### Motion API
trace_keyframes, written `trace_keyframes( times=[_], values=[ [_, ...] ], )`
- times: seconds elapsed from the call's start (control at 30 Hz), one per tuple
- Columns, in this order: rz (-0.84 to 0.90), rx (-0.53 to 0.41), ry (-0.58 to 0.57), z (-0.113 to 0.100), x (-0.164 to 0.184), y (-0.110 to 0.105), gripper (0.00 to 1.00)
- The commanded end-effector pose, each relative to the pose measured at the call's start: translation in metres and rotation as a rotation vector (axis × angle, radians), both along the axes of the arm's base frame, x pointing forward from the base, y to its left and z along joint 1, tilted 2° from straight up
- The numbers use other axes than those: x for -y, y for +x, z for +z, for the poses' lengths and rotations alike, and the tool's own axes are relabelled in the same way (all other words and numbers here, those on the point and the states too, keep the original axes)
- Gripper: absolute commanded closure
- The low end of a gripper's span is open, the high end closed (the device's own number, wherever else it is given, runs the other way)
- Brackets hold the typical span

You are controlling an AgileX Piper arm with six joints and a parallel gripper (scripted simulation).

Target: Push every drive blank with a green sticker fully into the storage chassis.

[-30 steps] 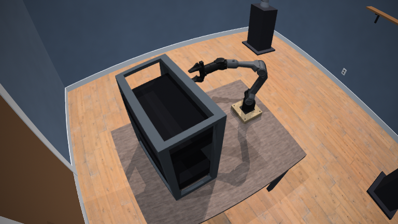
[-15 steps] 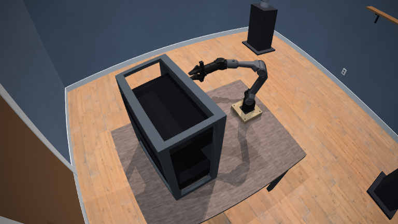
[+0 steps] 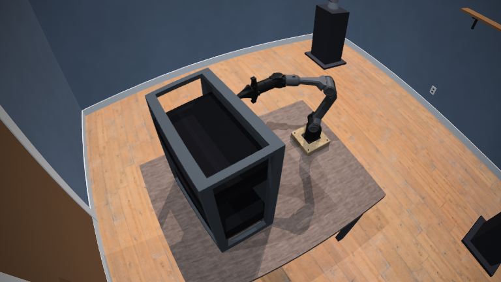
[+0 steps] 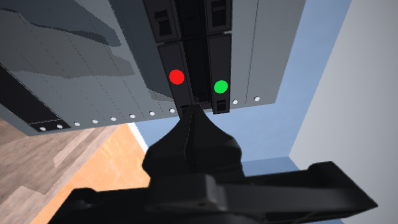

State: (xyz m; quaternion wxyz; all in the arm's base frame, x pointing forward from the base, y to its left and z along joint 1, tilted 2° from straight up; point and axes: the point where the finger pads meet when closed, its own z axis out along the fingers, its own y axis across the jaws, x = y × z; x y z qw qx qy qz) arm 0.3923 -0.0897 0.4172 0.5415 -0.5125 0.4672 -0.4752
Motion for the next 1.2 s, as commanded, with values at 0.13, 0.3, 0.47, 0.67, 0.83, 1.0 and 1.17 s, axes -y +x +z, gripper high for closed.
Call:
trace_keyframes(
  times=[0.13, 0.3, 0.47, 0.67, 0.83, 1.0, 1.17],
  values=[
    [0.001, 0.001, -0.001, 0.001, 0.000, 0.000, 1.00],
    [0.001, 0.001, 0.000, 0.001, 0.000, 0.000, 1.00],
    [0.000, 0.004, 0.006, 0.002, 0.000, 0.000, 1.00],
    [-0.004, 0.012, 0.024, 0.004, 0.000, 0.000, 1.00],
    [-0.007, 0.019, 0.039, 0.006, 0.000, -0.001, 1.00],
    [-0.014, 0.034, 0.074, 0.011, 0.000, -0.001, 1.00],
    [-0.023, 0.054, 0.122, 0.018, 0.000, -0.002, 1.00]
  ],
)
